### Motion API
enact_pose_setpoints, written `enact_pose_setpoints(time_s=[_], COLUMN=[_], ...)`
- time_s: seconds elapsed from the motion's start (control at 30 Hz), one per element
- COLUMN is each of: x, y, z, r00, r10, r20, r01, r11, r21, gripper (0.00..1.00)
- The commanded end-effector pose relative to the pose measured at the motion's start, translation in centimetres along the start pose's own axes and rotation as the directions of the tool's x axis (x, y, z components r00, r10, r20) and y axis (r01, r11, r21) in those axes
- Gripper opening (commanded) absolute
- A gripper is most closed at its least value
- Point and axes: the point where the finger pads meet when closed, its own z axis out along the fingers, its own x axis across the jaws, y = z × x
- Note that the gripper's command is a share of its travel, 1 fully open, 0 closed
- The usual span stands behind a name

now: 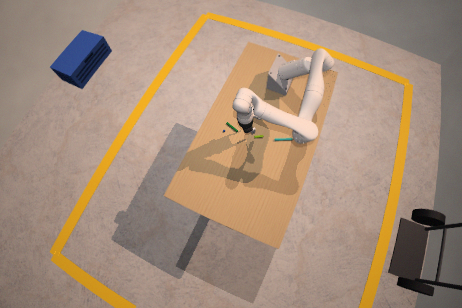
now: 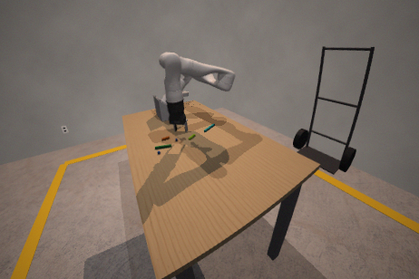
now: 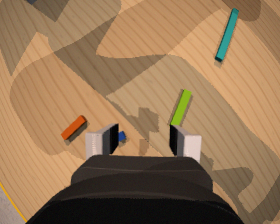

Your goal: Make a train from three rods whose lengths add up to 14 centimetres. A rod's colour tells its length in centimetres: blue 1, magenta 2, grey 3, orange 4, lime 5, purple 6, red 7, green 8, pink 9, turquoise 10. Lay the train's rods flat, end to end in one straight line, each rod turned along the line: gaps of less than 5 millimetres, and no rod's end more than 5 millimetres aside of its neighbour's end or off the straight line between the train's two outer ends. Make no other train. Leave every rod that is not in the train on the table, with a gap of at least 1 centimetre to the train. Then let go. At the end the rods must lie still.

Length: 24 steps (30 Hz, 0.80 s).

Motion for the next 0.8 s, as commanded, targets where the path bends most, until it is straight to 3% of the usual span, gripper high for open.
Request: enact_pose_setpoints(time_s=[0.0, 0.23, 0.53, 0.77], x=[-1.2, -2.5, -4.7, -5.6], y=[1.4, 3.7, 7.5, 9.2], z=[-0.5, -0.7, -1.3, -1.7], r00=[0.997, 0.959, 0.826, 0.746], r10=[-0.082, -0.284, -0.563, -0.666], r20=[-0.004, -0.003, 0.011, 0.022], r01=[0.082, 0.284, 0.563, 0.666], r11=[0.997, 0.959, 0.826, 0.744], r21=[-0.003, -0.014, -0.038, -0.049], gripper=[1.00, 1.00, 1.00, 1.00])
